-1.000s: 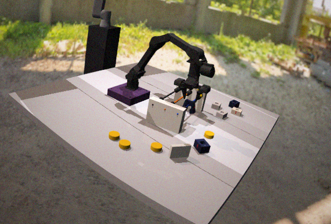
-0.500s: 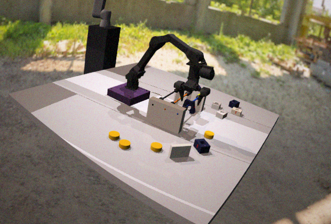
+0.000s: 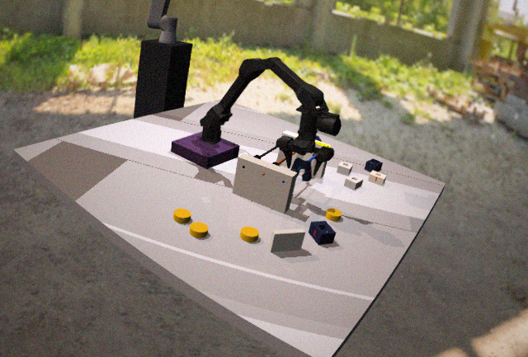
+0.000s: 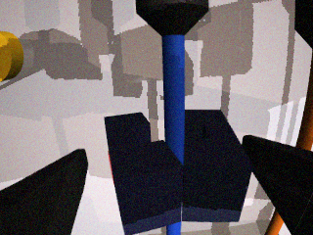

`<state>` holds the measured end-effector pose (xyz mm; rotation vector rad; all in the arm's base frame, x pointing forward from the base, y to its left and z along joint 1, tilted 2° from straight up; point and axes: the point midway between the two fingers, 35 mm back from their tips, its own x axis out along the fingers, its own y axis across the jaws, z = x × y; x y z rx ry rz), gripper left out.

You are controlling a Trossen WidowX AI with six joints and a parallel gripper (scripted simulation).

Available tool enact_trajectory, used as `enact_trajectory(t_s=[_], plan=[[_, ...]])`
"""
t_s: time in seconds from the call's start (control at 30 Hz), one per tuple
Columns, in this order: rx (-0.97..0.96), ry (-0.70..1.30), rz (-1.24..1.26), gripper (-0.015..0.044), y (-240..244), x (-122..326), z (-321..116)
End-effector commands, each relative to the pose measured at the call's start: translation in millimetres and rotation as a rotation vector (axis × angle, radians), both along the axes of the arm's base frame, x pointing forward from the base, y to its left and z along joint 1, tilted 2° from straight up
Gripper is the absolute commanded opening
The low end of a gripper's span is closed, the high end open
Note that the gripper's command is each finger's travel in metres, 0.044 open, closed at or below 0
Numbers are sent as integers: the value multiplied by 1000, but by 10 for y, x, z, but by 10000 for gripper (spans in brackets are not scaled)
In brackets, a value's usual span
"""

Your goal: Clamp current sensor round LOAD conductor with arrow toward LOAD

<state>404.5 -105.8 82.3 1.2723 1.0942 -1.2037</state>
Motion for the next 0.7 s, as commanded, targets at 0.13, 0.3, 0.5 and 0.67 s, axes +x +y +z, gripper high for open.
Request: enact_trajectory(t_s=[0.13,0.3,0.5,0.67], plan=[[-2,1,-5,440,-9,5,-144],[0,1,0,414,-4,8,-138],[0,1,0,335,-4,8,-138],[0,1,0,301,-4,8,-138]])
